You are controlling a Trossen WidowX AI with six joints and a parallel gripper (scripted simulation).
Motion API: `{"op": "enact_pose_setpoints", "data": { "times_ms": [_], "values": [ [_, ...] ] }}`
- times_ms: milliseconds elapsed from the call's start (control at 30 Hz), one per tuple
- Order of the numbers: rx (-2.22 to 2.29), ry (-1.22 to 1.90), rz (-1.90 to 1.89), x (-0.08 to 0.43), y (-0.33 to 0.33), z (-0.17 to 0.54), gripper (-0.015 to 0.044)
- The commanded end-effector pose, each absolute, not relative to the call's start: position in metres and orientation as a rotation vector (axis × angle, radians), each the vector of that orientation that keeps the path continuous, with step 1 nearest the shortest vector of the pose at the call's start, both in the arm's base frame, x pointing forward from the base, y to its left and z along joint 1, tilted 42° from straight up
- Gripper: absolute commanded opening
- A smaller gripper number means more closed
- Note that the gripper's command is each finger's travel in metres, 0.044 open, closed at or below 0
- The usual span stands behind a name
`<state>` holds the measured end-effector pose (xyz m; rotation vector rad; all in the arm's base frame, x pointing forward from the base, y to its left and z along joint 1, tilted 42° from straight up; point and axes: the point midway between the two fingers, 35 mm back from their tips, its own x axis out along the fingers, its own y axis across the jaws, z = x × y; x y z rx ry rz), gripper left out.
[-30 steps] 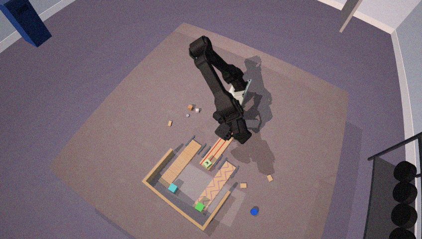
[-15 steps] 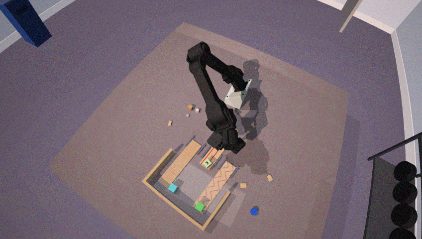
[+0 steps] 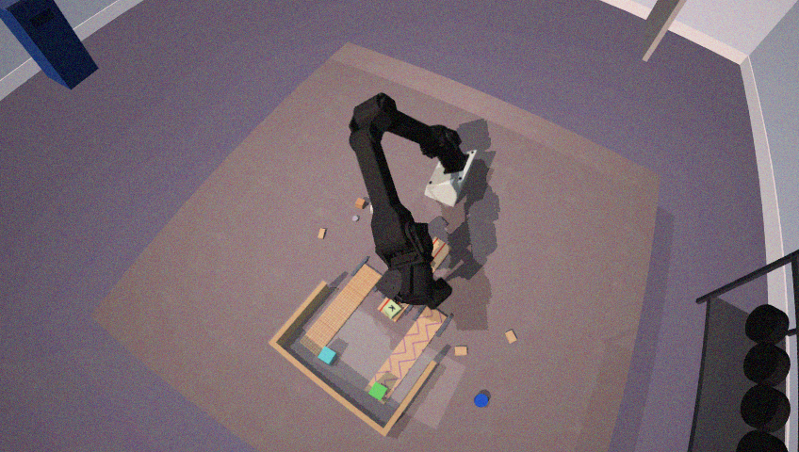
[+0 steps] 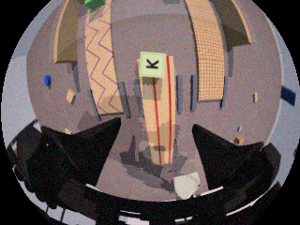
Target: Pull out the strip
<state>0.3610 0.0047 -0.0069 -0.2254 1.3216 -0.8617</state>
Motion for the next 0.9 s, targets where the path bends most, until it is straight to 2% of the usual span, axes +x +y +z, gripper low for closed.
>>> {"op": "enact_pose_setpoints", "data": {
  "times_ms": [0, 500, 733, 867],
  "values": [
    [-0.232, 1.319, -0.861, 0.376, 0.003, -0.003, 0.044],
    [-0.231, 1.316, -0.861, 0.428, -0.002, 0.011, 0.044],
    [-0.231, 1.315, -0.861, 0.428, -0.008, 0.004, 0.0256],
    [-0.231, 1.315, -0.861, 0.428, -0.012, -0.001, 0.025]
  ]
}}
